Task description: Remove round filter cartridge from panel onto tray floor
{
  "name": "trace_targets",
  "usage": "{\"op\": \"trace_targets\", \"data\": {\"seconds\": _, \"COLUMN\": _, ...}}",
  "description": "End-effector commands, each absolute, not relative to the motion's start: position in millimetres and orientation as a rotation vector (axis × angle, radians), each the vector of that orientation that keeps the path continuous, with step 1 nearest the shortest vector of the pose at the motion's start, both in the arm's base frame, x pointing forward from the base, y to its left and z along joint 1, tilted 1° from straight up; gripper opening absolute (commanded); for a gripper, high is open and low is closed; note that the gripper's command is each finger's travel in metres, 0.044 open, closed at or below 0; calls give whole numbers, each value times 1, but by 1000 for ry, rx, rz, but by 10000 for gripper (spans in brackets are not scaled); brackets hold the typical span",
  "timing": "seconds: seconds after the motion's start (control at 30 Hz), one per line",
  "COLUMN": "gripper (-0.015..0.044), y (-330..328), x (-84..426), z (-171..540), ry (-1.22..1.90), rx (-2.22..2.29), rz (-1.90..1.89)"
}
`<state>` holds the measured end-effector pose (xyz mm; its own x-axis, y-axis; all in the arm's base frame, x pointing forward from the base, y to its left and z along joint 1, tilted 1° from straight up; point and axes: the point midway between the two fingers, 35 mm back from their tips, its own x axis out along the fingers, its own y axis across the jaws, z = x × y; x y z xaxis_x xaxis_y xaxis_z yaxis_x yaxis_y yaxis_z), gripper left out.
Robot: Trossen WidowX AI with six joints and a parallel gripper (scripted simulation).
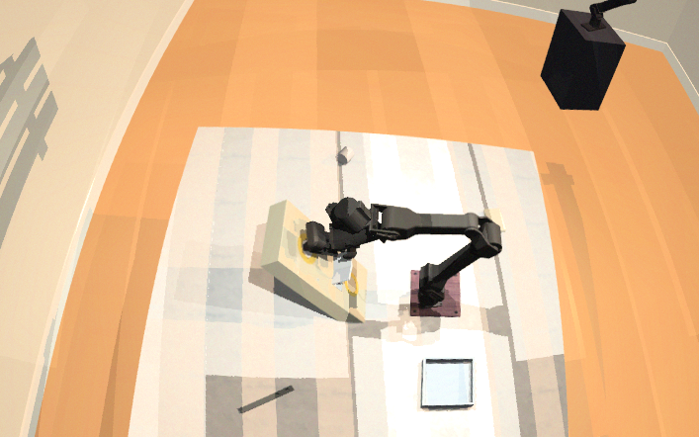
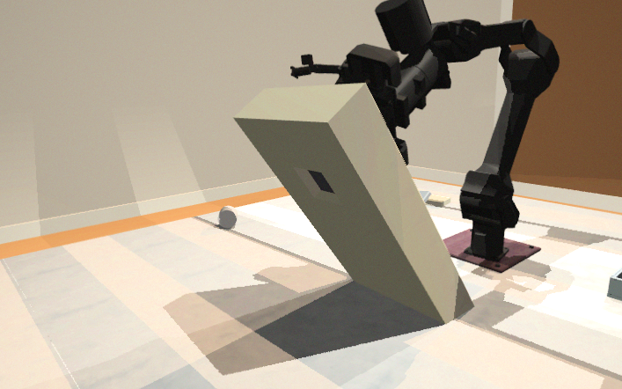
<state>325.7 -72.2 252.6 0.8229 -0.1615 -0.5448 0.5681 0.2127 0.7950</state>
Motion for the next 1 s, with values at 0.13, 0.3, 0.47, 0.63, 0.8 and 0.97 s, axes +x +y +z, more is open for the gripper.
{"op": "trace_targets", "data": {"seconds": 0.13, "gripper": 109, "y": -74, "x": 335, "z": 246, "ry": 388, "rx": 1261, "rz": -527}}
{"op": "trace_targets", "data": {"seconds": 0.3, "gripper": 109, "y": -74, "x": 335, "z": 246, "ry": 388, "rx": 1261, "rz": -527}}
{"op": "trace_targets", "data": {"seconds": 0.47, "gripper": 109, "y": -74, "x": 336, "z": 245, "ry": 388, "rx": 1261, "rz": -527}}
{"op": "trace_targets", "data": {"seconds": 0.63, "gripper": 95, "y": -72, "x": 326, "z": 252, "ry": 381, "rx": 1262, "rz": -523}}
{"op": "trace_targets", "data": {"seconds": 0.8, "gripper": 62, "y": -72, "x": 326, "z": 252, "ry": 381, "rx": 1262, "rz": -523}}
{"op": "trace_targets", "data": {"seconds": 0.97, "gripper": 0, "y": -72, "x": 326, "z": 252, "ry": 381, "rx": 1262, "rz": -523}}
